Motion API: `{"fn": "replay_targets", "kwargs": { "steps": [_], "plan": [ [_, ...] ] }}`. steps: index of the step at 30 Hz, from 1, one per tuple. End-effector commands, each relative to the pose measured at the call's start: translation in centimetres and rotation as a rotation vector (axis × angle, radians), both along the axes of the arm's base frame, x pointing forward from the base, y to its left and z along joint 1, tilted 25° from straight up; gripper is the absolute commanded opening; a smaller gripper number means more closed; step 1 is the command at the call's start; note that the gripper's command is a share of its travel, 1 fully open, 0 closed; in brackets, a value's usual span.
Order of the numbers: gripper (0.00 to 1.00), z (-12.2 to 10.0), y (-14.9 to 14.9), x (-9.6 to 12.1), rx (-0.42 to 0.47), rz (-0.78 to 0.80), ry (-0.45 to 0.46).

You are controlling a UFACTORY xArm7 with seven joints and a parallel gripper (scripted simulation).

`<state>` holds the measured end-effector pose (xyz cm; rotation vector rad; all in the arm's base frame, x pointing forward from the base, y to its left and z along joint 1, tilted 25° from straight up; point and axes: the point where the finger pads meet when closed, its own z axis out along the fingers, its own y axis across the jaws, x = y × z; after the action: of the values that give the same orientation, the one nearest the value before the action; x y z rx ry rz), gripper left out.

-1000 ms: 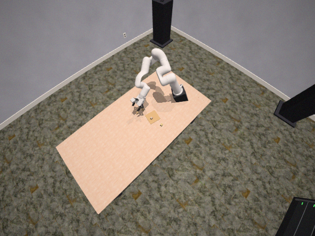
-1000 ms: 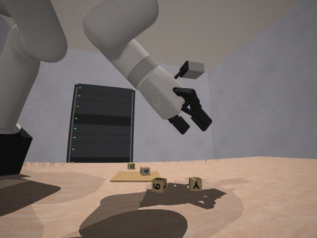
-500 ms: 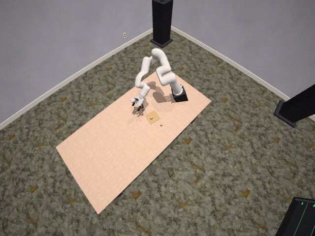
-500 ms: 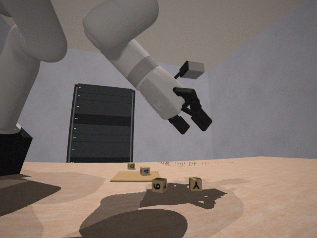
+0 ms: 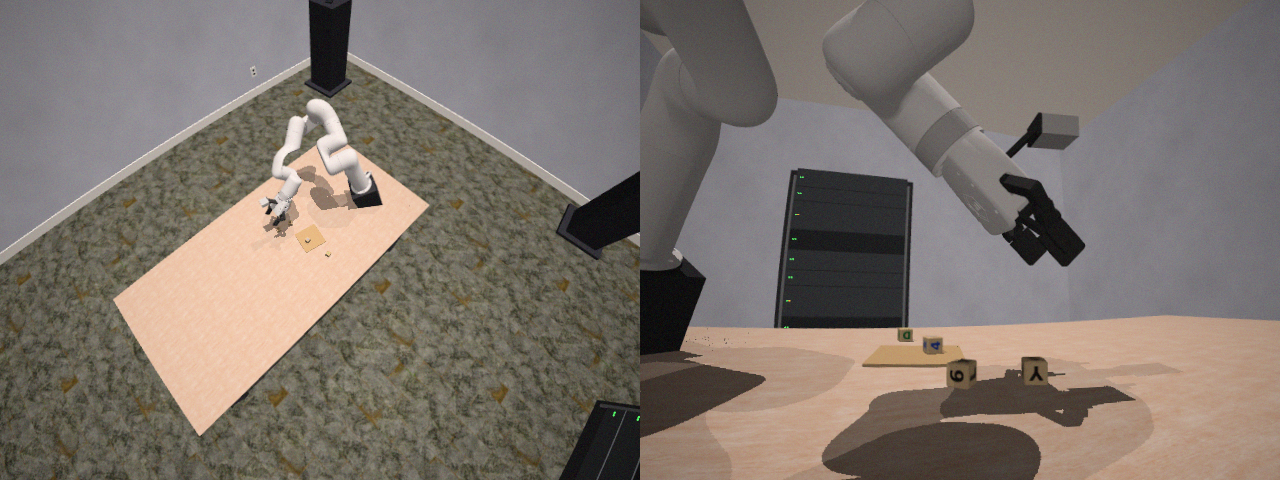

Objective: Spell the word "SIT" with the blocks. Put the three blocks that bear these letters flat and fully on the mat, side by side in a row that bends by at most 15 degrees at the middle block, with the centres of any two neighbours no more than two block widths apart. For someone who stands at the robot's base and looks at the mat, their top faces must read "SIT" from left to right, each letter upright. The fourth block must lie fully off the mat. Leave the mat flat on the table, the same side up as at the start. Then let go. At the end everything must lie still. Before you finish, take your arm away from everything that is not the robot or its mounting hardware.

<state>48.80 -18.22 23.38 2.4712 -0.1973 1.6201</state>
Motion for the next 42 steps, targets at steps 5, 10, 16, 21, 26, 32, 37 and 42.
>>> {"fn": "replay_targets", "kwargs": {
  "steps": [5, 10, 16, 21, 26, 32, 37, 42],
  "plan": [
    [1.0, 0.9, -1.3, 1.0, 0.157, -0.145, -0.008],
    [1.0, 1.3, -2.0, 1.5, 0.261, -0.239, -0.013],
    [1.0, 1.5, -2.7, 1.9, 0.375, -0.343, -0.017],
    [1.0, 1.6, -3.1, 2.0, 0.469, -0.43, -0.019],
    [1.0, 1.6, -3.4, 2.1, 0.552, -0.509, -0.018],
    [1.0, 1.5, -3.5, 2.1, 0.661, -0.616, -0.016],
    [1.0, 1.4, -3.5, 2.0, 0.751, -0.707, -0.01],
    [1.0, 1.2, -3.3, 1.7, 0.831, -0.793, -0.003]
  ]
}}
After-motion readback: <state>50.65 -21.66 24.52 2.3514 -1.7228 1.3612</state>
